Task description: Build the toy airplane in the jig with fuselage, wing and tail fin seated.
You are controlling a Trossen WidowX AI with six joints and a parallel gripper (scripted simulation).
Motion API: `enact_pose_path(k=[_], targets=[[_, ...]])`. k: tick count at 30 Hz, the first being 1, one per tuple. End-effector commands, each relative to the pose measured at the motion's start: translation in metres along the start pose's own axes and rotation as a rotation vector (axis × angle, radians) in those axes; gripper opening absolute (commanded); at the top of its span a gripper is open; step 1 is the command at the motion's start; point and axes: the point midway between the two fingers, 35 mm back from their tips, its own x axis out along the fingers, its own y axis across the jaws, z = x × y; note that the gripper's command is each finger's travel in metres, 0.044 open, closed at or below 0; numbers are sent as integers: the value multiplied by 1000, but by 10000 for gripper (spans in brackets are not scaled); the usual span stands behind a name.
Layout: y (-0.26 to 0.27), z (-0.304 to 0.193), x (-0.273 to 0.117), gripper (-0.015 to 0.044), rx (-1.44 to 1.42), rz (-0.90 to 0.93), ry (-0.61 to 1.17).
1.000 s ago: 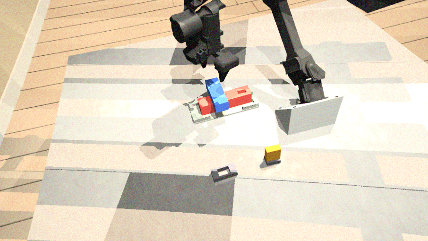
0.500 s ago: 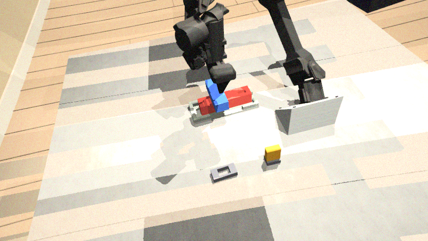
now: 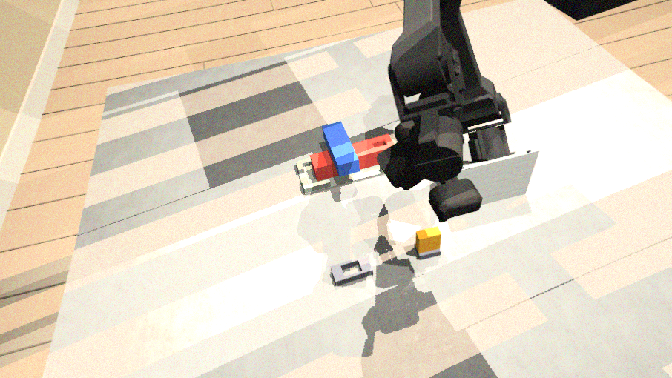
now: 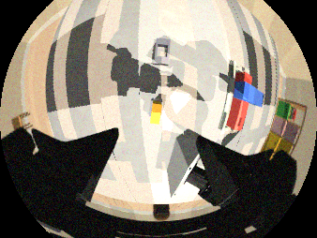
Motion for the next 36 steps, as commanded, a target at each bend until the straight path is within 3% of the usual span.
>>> enact_pose_path(k=[1, 4, 8, 36], targets=[[2, 0, 1, 440, 34, 9, 8], [2, 0, 10, 440, 34, 9, 8], [2, 0, 55, 440, 35, 9, 8], [3, 0, 103, 440, 35, 8, 7]])
